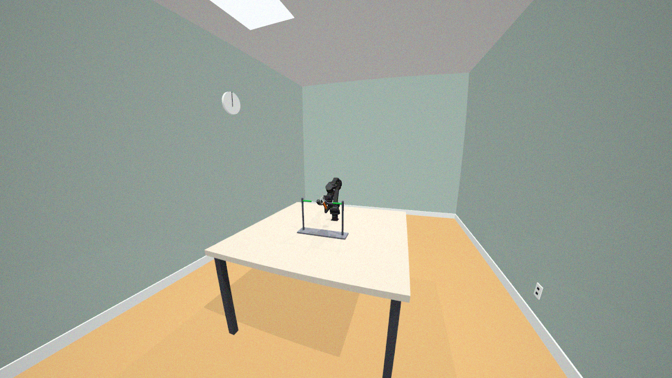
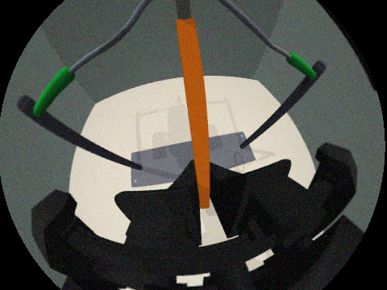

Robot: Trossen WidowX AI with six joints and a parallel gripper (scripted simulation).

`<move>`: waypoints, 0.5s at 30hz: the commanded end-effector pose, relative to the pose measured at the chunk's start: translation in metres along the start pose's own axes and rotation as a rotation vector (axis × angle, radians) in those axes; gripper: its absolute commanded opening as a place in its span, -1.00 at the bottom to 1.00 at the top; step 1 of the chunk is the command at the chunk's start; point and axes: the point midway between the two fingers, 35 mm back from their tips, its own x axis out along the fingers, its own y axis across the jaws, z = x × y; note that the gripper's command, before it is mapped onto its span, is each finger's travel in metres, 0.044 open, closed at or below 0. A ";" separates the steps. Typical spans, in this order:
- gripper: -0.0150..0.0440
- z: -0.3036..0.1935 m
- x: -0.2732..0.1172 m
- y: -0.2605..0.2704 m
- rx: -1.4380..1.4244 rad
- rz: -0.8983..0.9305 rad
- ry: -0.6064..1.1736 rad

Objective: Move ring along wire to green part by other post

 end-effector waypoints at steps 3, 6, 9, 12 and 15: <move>-1.00 0.004 -0.004 -0.021 -0.210 -0.056 0.003; -1.00 0.006 -0.005 -0.030 -0.305 -0.083 0.004; -1.00 0.009 -0.006 -0.039 -0.396 -0.106 0.004; -1.00 0.012 -0.008 -0.046 -0.480 -0.127 0.005; -1.00 0.015 -0.009 -0.052 -0.550 -0.142 0.006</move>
